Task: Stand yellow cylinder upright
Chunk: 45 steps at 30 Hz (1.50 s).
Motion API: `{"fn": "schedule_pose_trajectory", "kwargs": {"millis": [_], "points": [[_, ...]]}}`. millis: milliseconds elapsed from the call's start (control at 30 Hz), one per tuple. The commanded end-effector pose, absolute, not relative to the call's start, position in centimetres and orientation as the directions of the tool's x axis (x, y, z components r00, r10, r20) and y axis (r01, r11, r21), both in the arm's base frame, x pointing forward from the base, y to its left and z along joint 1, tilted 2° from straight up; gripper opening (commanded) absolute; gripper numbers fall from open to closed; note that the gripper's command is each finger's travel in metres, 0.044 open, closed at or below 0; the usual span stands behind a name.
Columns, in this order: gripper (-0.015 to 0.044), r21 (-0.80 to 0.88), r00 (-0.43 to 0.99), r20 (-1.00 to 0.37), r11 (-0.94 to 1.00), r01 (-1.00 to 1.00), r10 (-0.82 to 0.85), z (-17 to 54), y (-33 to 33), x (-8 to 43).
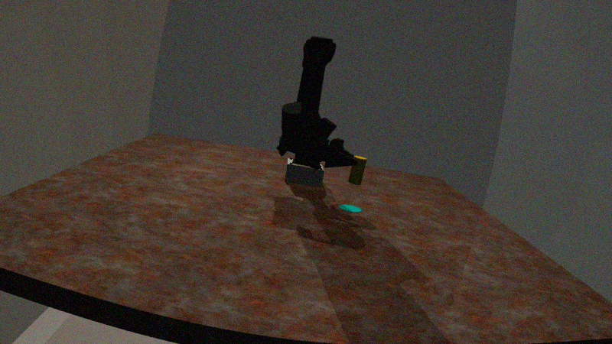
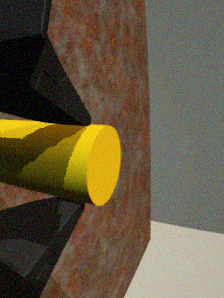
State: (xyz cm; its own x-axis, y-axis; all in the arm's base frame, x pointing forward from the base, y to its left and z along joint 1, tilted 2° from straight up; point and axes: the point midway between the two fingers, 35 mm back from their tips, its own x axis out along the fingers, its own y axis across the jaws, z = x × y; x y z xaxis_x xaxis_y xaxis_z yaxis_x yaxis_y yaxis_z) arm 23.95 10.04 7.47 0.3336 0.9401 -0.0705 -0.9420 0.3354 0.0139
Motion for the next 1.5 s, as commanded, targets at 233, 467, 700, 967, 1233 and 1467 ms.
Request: {"fn": "schedule_pose_trajectory", "kwargs": {"millis": [233, 467, 700, 967, 1233, 1467], "points": [[0.0105, 0.017, 0.333, -0.07, 0.335, -0.942, 0.94, 5.6, 10.1, 23.8], [0.0105, 0.018, 0.333, -0.07, 0.335, -0.942, 0.94, 4.5, 10.2, 23.5], [0.0105, 0.018, 0.333, -0.07, 0.335, -0.942, 0.94, 3.4, 10.3, 23.1], [0.0105, 0.016, 0.332, -0.071, 0.334, -0.942, 0.94, 2.6, 10.4, 22.9], [0.0105, -0.01, 0.325, -0.08, 0.325, -0.946, 0.942, 0.7, 10.5, 22.9], [0.0105, -0.01, 0.325, -0.08, 0.325, -0.946, 0.942, 0.7, 10.5, 22.9]]}}
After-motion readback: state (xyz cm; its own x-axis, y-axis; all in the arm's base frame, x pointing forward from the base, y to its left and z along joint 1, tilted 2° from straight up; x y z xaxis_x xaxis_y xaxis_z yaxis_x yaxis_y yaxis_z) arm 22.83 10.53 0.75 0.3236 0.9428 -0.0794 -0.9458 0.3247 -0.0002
